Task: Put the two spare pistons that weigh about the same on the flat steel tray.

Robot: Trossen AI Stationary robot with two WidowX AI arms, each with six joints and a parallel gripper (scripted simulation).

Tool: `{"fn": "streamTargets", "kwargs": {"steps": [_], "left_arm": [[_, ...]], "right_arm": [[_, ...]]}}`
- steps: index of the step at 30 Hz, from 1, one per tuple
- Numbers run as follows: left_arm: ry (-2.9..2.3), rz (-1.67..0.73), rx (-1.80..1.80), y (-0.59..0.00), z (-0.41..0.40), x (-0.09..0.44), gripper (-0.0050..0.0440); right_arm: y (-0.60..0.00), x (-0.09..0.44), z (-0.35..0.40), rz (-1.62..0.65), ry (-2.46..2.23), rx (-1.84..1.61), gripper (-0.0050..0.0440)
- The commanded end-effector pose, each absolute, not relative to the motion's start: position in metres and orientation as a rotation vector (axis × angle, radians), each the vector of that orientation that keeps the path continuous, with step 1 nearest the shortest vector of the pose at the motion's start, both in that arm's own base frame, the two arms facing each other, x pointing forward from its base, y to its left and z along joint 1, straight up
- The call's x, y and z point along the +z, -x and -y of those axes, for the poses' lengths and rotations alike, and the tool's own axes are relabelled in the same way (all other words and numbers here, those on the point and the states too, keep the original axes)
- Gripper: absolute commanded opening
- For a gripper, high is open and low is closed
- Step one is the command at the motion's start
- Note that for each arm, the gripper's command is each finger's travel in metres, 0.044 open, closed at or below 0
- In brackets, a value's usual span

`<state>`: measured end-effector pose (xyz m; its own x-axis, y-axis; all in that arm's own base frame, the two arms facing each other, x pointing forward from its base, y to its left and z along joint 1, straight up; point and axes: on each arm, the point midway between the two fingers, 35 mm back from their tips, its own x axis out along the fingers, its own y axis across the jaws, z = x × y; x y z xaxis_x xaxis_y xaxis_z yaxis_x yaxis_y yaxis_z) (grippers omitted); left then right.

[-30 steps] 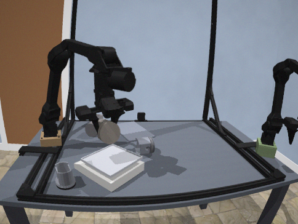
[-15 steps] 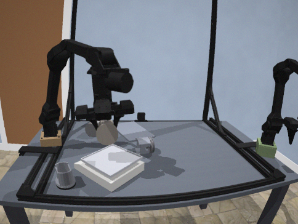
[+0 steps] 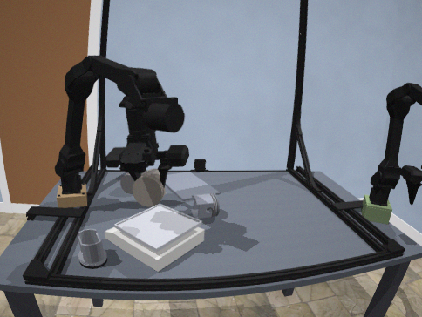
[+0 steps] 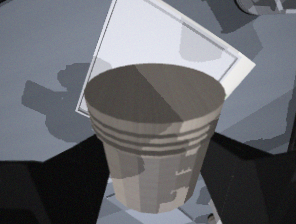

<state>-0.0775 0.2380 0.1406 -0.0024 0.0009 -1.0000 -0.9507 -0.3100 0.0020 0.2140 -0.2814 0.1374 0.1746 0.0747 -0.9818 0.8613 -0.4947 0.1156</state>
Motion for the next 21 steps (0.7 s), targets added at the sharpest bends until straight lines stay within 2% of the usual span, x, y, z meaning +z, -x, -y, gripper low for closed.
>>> {"fn": "streamTargets", "kwargs": {"steps": [1, 12, 21], "left_arm": [[1.436, -1.044, 1.436, 0.077, -0.238, 0.141, 0.044], [1.436, -1.044, 1.436, 0.077, -0.238, 0.141, 0.044], [1.436, -1.044, 1.436, 0.077, -0.238, 0.141, 0.044]], "right_arm": [[-0.213, 0.143, 0.281, -0.804, -1.816, -1.434, 0.0158], [-0.213, 0.143, 0.281, -0.621, -2.005, -1.548, 0.0158], [-0.217, 0.128, 0.28, -0.619, -2.006, -1.548, 0.0158]]}}
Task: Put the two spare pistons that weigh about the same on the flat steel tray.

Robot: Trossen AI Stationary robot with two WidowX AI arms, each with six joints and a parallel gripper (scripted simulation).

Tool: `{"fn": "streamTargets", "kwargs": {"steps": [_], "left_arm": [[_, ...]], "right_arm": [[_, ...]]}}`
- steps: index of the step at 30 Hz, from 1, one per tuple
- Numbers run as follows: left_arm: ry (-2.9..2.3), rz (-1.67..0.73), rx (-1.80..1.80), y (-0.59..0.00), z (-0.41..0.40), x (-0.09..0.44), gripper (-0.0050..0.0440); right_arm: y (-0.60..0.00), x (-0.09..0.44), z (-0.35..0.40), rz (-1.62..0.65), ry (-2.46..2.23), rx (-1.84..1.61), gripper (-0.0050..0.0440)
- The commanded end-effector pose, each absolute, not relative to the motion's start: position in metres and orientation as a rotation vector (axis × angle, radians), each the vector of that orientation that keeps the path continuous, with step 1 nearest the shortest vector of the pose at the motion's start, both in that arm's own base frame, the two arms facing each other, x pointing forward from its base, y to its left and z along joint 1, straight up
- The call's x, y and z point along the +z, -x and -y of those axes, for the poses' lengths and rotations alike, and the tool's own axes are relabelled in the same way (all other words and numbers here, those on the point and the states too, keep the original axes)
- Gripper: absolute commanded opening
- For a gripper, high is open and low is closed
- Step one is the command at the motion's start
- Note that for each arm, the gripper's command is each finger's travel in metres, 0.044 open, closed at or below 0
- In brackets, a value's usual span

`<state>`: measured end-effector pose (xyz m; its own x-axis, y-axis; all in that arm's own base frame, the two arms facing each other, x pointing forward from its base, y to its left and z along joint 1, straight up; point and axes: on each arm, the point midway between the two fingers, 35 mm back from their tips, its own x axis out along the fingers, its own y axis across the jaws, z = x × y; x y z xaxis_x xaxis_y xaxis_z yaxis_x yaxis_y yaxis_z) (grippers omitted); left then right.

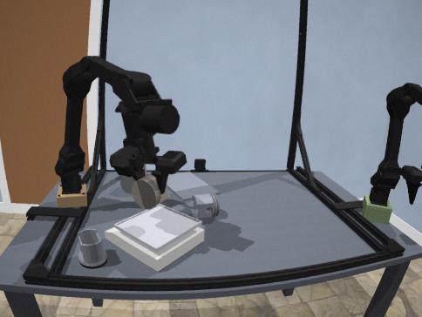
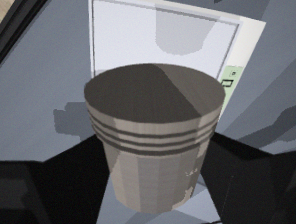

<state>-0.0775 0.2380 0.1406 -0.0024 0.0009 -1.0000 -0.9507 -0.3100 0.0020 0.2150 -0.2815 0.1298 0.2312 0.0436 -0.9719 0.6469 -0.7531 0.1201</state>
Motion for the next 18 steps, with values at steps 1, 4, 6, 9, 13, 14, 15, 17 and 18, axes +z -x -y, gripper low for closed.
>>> {"fn": "streamTargets", "kwargs": {"steps": [1, 4, 6, 9, 13, 14, 15, 17, 18], "left_arm": [[1.436, -1.044, 1.436, 0.077, -0.238, 0.141, 0.044], [1.436, -1.044, 1.436, 0.077, -0.238, 0.141, 0.044], [1.436, -1.044, 1.436, 0.077, -0.238, 0.141, 0.044], [1.436, -1.044, 1.436, 0.077, -0.238, 0.141, 0.044], [1.436, -1.044, 1.436, 0.077, -0.238, 0.141, 0.044], [1.436, -1.044, 1.436, 0.077, -0.238, 0.141, 0.044], [1.436, -1.044, 1.436, 0.077, -0.238, 0.141, 0.044], [1.436, -1.044, 1.436, 0.077, -0.238, 0.141, 0.044], [1.436, -1.044, 1.436, 0.077, -0.238, 0.141, 0.044]], "right_arm": [[-0.217, 0.127, 0.28, -0.619, -2.006, -1.548, 0.0158], [-0.218, 0.123, 0.28, -0.619, -2.006, -1.548, 0.0158], [-0.218, 0.122, 0.28, -0.619, -2.006, -1.548, 0.0158], [-0.219, 0.117, 0.28, -0.619, -2.006, -1.548, 0.0158], [-0.22, 0.11, 0.28, -0.619, -2.006, -1.548, 0.0158], [-0.221, 0.109, 0.28, -0.619, -2.006, -1.548, 0.0158], [-0.221, 0.107, 0.28, -0.619, -2.006, -1.548, 0.0158], [-0.222, 0.104, 0.28, -0.619, -2.006, -1.548, 0.0158], [-0.222, 0.102, 0.28, -0.619, -2.006, -1.548, 0.0158]]}}
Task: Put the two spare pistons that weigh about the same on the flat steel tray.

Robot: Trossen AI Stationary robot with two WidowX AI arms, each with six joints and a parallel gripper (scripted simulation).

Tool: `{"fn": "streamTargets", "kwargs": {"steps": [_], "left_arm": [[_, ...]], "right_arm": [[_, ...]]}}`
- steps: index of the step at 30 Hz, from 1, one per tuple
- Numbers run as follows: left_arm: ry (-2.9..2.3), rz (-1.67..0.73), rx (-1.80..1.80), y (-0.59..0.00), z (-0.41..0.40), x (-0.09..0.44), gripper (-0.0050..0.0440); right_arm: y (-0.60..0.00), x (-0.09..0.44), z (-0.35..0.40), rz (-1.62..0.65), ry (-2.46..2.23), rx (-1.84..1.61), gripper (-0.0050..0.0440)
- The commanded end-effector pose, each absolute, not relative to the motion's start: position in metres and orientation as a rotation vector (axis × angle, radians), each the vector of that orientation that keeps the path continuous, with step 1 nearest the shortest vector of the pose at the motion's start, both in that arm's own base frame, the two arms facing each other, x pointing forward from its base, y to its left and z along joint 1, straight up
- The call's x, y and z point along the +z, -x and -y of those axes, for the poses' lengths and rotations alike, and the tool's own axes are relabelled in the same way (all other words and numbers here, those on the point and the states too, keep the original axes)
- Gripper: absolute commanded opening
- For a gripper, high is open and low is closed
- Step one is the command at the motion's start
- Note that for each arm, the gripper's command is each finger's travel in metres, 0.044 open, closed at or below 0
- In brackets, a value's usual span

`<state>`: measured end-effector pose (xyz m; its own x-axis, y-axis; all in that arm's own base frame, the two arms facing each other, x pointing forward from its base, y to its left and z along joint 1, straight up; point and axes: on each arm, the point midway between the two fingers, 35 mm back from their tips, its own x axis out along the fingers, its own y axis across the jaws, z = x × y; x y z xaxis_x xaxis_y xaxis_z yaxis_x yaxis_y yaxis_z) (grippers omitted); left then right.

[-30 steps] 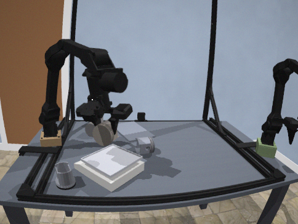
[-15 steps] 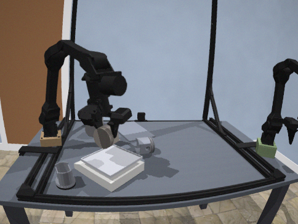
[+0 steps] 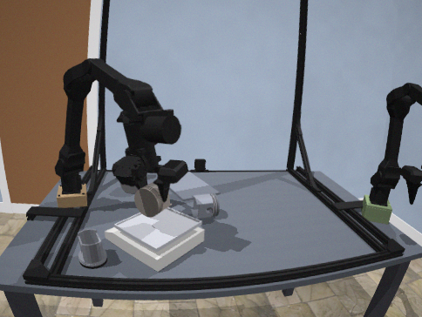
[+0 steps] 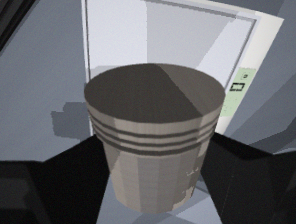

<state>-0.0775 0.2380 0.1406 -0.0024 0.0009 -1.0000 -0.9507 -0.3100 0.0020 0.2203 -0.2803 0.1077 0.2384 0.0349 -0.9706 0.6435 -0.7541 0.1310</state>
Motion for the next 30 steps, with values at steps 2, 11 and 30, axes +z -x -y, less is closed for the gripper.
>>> {"fn": "streamTargets", "kwargs": {"steps": [2, 11, 30], "left_arm": [[1.436, -1.044, 1.436, 0.077, -0.238, 0.141, 0.044], [1.436, -1.044, 1.436, 0.077, -0.238, 0.141, 0.044], [1.436, -1.044, 1.436, 0.077, -0.238, 0.141, 0.044]], "right_arm": [[-0.223, 0.099, 0.279, -0.619, -2.006, -1.548, 0.0158], [-0.225, 0.087, 0.279, -0.619, -2.006, -1.548, 0.0158], [-0.229, 0.069, 0.278, -0.619, -2.006, -1.548, 0.0378]]}}
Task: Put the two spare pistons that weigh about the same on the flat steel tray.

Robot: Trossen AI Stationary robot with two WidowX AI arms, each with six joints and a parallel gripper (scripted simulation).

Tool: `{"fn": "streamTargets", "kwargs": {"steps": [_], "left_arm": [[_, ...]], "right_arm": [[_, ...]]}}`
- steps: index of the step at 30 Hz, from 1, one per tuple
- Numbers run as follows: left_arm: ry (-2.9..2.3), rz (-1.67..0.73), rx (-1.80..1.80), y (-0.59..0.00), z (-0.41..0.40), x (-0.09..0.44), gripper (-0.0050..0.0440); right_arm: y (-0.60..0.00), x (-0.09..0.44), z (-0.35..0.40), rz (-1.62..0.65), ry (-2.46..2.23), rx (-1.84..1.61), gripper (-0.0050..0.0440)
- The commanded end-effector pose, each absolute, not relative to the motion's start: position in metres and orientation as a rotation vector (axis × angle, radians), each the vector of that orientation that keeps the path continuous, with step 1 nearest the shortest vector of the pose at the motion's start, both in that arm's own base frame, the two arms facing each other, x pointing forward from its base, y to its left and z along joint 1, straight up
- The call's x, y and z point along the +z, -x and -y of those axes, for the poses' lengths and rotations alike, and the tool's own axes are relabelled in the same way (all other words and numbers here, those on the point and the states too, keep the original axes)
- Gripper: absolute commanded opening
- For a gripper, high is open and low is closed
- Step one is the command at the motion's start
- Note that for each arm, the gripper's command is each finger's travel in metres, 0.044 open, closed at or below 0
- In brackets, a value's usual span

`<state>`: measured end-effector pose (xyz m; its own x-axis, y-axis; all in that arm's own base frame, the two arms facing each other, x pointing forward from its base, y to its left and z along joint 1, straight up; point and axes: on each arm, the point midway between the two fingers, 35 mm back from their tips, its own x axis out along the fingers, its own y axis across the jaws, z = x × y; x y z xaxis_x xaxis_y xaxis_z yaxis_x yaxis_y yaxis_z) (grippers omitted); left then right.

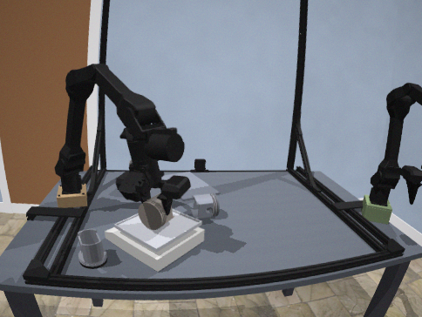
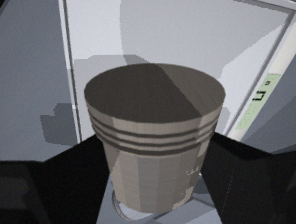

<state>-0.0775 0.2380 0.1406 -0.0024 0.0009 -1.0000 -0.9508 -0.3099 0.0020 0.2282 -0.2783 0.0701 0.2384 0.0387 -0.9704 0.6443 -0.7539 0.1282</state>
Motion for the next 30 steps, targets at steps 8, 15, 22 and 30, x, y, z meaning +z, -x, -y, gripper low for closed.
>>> {"fn": "streamTargets", "kwargs": {"steps": [8, 15, 22, 30], "left_arm": [[1.436, -1.044, 1.436, 0.077, -0.238, 0.141, 0.044], [1.436, -1.044, 1.436, 0.077, -0.238, 0.141, 0.044], [1.436, -1.044, 1.436, 0.077, -0.238, 0.141, 0.044], [1.436, -1.044, 1.436, 0.077, -0.238, 0.141, 0.044]], "right_arm": [[-0.229, 0.069, 0.278, -0.619, -2.006, -1.548, 0.0378], [-0.229, 0.069, 0.278, -0.619, -2.006, -1.548, 0.0378], [-0.228, 0.074, 0.279, -0.619, -2.006, -1.548, 0.0378], [-0.225, 0.084, 0.279, -0.619, -2.006, -1.548, 0.0378]]}}
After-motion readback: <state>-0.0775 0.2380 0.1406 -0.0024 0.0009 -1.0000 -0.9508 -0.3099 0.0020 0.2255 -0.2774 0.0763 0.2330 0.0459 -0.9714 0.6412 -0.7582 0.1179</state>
